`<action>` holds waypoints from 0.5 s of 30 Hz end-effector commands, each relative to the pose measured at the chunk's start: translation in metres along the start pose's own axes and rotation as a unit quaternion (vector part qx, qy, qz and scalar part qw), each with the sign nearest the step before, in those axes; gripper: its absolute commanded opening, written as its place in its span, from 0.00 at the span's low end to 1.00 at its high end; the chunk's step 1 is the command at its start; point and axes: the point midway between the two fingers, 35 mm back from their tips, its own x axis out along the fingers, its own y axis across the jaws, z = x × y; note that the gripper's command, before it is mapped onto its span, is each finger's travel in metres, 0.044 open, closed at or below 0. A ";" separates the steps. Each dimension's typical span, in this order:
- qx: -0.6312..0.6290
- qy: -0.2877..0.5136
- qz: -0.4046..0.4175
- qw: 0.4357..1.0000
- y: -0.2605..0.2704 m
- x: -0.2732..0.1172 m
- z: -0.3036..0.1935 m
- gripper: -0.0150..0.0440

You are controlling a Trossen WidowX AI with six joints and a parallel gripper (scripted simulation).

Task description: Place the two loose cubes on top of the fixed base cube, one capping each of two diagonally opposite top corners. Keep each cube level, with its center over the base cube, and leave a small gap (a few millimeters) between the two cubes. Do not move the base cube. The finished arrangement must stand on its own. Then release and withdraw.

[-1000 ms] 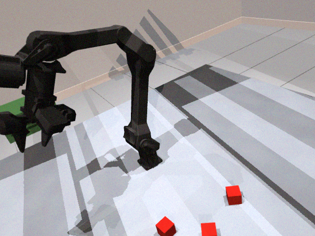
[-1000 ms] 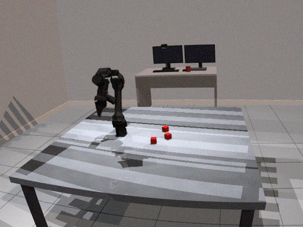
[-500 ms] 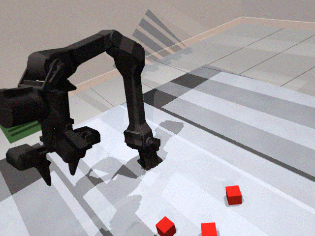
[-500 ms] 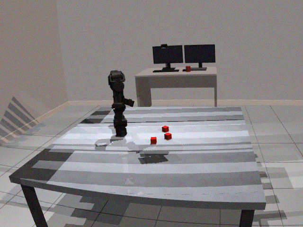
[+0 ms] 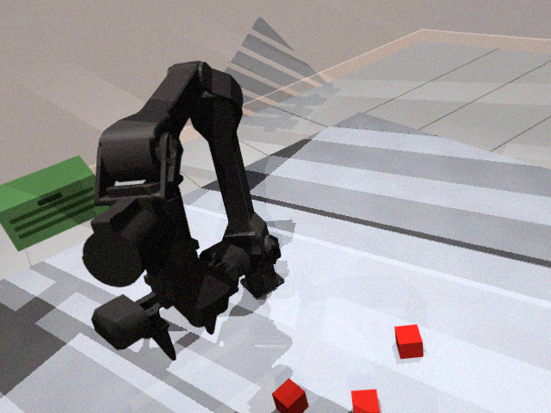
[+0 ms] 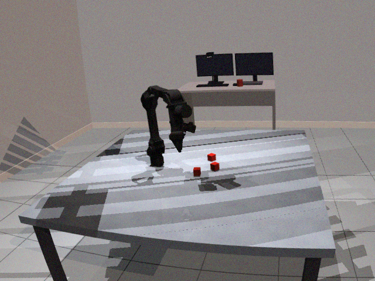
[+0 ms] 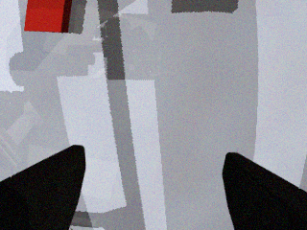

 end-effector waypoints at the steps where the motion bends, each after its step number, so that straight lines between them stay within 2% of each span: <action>1: 0.012 0.005 0.026 1.000 0.018 0.009 0.021 0.70; 10: 0.040 0.028 0.071 0.996 0.070 0.024 0.063 0.70; 15: 0.042 0.031 0.074 0.996 0.074 0.026 0.066 0.70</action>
